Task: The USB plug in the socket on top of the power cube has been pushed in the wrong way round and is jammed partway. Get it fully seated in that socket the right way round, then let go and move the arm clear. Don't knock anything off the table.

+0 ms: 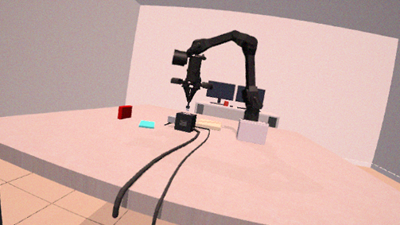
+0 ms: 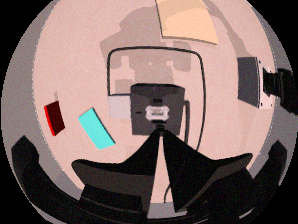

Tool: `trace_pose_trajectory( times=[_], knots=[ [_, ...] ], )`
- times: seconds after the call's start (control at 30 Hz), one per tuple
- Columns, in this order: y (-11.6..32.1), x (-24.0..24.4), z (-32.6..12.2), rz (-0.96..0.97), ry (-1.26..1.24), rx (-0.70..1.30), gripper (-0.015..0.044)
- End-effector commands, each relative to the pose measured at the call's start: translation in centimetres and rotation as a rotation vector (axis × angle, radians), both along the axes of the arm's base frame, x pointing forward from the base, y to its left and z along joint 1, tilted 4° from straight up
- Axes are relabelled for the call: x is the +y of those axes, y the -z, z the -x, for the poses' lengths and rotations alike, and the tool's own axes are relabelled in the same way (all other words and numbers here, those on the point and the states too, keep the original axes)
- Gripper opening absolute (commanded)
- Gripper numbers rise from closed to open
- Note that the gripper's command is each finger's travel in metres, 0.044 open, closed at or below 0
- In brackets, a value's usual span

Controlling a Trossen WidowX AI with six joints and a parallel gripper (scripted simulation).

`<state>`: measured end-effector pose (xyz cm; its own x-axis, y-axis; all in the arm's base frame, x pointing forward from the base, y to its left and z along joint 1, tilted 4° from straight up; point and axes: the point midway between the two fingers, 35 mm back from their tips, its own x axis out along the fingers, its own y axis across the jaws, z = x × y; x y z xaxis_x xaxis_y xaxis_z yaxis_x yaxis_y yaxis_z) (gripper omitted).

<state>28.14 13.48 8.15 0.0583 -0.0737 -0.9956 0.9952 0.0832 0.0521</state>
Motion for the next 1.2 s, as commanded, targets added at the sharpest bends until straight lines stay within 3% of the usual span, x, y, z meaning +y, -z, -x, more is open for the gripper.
trace_pose_trajectory(
  times=[0.0, 1.17],
  knots=[
    [0.18, -0.11, -0.07, 0.009, -0.007, 0.000, 0.0000],
    [0.59, -0.28, -0.10, 0.020, -0.014, -0.001, 0.0000]
  ],
)
